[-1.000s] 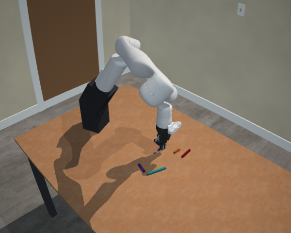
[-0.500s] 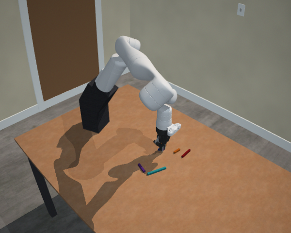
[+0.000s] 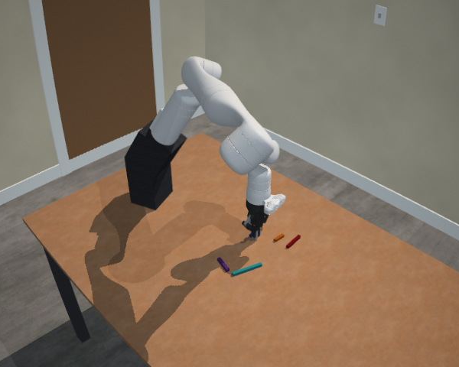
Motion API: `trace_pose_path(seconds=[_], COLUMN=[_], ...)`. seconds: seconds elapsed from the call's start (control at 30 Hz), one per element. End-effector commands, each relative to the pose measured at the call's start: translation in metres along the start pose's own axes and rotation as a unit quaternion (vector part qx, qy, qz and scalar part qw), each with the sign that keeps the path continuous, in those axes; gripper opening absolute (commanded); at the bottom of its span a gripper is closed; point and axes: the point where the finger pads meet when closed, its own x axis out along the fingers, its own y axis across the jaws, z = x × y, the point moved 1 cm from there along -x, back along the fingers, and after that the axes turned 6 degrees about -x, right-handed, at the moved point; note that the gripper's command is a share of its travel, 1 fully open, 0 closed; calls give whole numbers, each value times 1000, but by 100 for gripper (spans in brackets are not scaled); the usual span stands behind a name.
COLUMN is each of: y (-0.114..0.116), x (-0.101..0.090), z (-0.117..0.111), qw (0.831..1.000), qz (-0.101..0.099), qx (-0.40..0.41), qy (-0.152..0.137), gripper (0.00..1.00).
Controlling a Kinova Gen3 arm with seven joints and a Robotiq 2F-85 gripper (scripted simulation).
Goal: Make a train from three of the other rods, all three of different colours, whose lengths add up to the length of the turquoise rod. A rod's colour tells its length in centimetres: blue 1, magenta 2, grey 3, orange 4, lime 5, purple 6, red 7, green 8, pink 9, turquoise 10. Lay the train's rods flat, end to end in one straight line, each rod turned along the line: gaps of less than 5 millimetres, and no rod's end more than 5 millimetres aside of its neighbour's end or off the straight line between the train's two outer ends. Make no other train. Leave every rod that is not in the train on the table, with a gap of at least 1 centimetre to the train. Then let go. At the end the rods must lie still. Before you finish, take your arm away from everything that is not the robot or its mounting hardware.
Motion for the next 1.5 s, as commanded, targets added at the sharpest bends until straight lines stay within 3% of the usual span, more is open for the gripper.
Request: trace_pose_path(seconds=[0.0,1.47], y=[0,0], x=[0,12], z=[0,0], qw=[1000,1000], qz=[0,0], qx=[0,0], qy=[0,0], gripper=[5,5])
